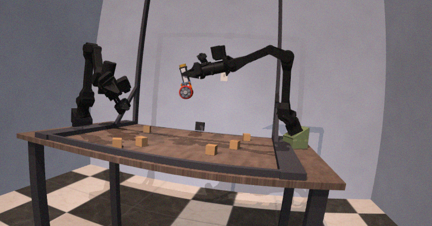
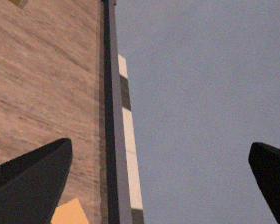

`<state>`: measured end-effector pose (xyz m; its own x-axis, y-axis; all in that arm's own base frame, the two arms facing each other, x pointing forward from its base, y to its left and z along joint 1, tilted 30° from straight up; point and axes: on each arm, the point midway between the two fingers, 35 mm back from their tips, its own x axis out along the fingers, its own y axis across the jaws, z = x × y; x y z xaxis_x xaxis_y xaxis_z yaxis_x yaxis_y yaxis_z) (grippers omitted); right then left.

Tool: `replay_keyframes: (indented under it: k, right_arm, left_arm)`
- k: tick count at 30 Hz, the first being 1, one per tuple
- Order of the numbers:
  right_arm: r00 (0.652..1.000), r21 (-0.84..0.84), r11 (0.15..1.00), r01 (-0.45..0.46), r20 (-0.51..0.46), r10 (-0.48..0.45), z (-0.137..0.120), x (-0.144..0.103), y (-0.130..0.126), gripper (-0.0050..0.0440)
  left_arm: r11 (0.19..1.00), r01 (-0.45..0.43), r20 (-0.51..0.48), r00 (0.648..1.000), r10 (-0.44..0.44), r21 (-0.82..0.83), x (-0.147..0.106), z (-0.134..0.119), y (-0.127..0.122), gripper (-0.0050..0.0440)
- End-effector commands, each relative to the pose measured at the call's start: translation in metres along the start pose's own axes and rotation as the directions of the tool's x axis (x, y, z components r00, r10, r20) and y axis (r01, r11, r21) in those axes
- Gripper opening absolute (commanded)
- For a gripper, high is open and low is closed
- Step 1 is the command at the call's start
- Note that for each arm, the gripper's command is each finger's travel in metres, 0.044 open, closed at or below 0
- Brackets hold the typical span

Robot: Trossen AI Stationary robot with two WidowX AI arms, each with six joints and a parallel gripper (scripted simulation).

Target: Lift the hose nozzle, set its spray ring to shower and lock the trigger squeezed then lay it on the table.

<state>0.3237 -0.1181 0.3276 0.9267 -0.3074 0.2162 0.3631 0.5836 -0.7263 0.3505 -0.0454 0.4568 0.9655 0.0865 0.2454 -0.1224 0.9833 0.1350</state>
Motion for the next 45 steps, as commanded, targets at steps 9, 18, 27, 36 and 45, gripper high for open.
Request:
replay_keyframes:
  k: [9, 18, 27, 36, 45]
  right_arm:
    - [0.973, -0.274, 0.962, -0.022, 0.217, 0.084, 0.059, 0.001, 0.047, 0.0408]
    - [0.93, -0.421, 0.907, 0.029, 0.344, 0.13, 0.095, -0.008, 0.077, 0.0408]
    - [0.848, -0.558, 0.815, 0.158, 0.5, 0.178, 0.14, -0.03, 0.113, 0.0408]
    - [0.768, -0.612, 0.734, 0.294, 0.609, 0.199, 0.173, -0.054, 0.136, 0.0408]
    - [0.748, -0.615, 0.719, 0.323, 0.632, 0.205, 0.183, -0.057, 0.141, 0.0408]
  left_arm:
    - [1.0, -0.007, 0.045, 0.999, 0.008, -0.02, -0.006, 0.018, 0.006, 0.017]
    - [1.0, -0.007, 0.045, 0.999, 0.008, -0.02, -0.006, 0.018, 0.006, 0.017]
    - [1.0, -0.007, 0.045, 0.999, 0.008, -0.02, -0.006, 0.018, 0.006, 0.017]
    - [1.0, -0.007, 0.045, 0.999, 0.008, -0.02, -0.006, 0.018, 0.006, 0.017]
    - [1.0, -0.007, 0.045, 0.999, 0.008, -0.02, -0.006, 0.018, 0.006, 0.017]
